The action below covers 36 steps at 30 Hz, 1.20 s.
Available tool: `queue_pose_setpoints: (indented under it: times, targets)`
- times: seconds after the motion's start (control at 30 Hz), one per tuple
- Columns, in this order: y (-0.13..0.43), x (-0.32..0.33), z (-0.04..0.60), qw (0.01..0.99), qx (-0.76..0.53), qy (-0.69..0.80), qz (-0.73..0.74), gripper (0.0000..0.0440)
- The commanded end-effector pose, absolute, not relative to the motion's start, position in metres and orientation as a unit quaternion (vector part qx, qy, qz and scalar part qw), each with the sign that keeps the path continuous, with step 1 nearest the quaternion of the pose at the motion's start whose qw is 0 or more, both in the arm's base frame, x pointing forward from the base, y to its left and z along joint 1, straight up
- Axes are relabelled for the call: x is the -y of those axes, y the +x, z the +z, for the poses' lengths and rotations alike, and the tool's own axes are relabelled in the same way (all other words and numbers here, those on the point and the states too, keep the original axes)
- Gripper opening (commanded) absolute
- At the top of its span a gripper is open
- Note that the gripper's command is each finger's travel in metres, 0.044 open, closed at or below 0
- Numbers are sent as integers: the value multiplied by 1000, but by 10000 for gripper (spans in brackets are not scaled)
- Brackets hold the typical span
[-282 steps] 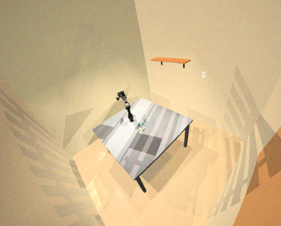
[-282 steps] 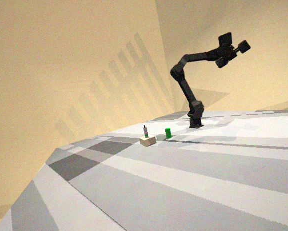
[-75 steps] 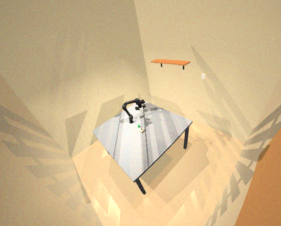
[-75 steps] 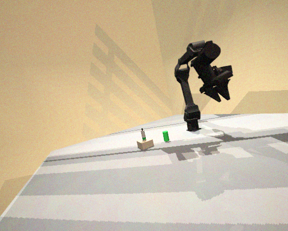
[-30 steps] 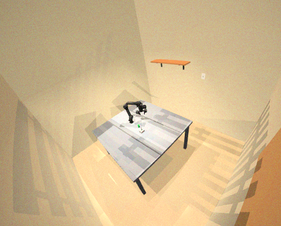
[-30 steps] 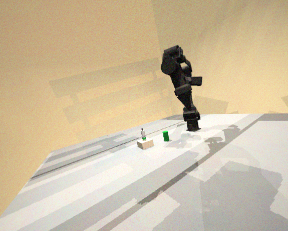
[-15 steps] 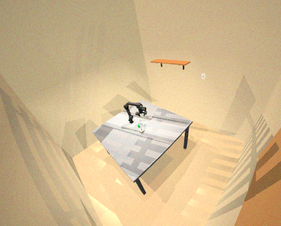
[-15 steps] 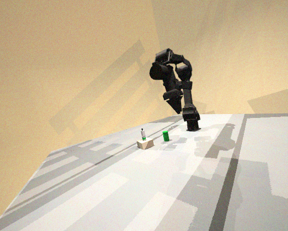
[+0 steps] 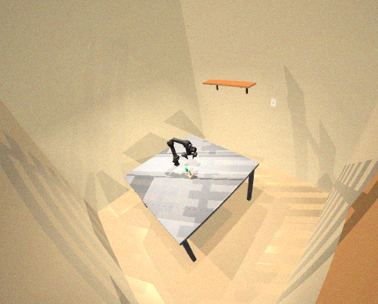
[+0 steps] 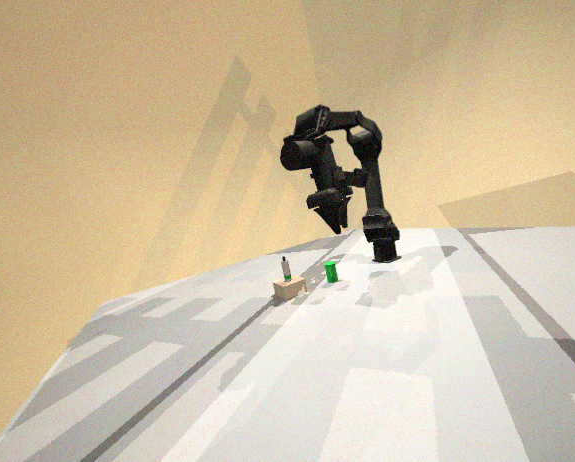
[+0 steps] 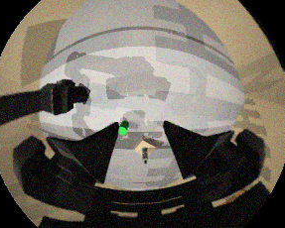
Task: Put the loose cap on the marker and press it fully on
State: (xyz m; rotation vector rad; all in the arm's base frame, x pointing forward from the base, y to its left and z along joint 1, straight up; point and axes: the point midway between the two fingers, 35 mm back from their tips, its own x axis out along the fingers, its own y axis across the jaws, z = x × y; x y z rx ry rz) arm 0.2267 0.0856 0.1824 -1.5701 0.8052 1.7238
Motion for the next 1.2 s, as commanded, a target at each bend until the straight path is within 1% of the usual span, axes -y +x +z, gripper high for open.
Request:
queue_pose_setpoints:
  times: [0.0, 0.47, 1.17]
  targets:
    - [233, -76, 181, 329, -319, -601, 655, 326]
    - [242, -49, 169, 323, -350, -587, 654, 328]
    - [236, -23, 143, 302, -379, -547, 682, 327]
